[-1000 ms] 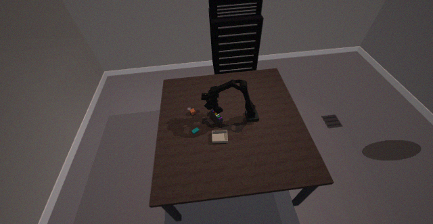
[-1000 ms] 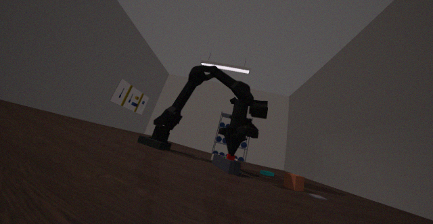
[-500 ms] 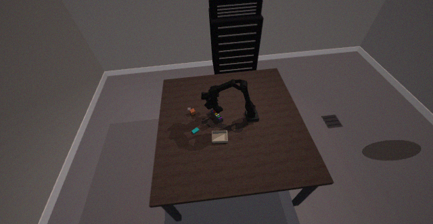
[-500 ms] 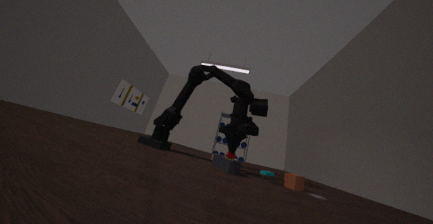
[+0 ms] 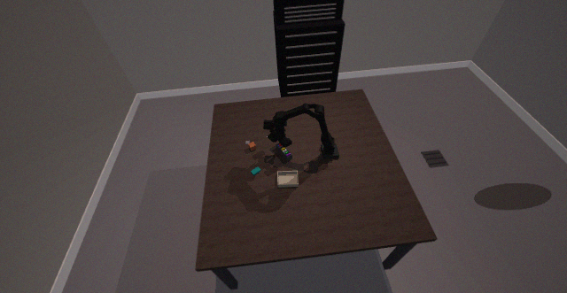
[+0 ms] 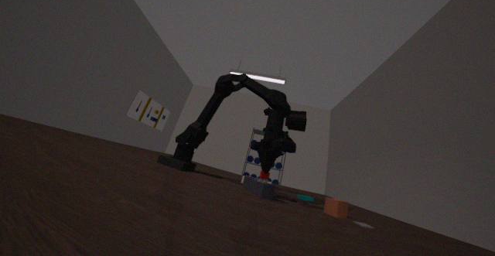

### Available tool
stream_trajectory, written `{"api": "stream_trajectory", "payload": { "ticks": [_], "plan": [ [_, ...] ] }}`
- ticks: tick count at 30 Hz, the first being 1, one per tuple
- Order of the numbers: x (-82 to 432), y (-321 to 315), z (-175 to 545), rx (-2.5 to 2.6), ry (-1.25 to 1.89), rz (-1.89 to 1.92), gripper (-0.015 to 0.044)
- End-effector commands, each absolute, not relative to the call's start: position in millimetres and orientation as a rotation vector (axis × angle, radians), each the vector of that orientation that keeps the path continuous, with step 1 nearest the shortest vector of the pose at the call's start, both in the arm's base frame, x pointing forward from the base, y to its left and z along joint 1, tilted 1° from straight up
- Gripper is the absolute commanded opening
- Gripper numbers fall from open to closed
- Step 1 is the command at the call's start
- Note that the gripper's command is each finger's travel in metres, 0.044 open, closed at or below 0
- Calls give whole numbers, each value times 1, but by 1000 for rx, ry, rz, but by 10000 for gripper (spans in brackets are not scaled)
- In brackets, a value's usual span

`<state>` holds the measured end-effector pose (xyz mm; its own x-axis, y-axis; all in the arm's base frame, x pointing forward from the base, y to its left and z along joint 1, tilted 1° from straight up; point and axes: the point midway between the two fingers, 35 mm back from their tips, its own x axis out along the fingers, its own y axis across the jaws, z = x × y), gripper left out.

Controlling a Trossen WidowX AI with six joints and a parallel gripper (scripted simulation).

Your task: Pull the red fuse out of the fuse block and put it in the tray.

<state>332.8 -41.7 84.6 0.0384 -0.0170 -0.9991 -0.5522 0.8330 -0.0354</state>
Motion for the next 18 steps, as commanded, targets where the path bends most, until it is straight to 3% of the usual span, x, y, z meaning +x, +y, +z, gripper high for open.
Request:
{"api": "stream_trajectory", "payload": {
  "ticks": [1, 18],
  "plan": [
    [333, -41, 87, -472, 1490, 434, 0],
    [332, -41, 108, -472, 1490, 433, 0]
  ]
}}
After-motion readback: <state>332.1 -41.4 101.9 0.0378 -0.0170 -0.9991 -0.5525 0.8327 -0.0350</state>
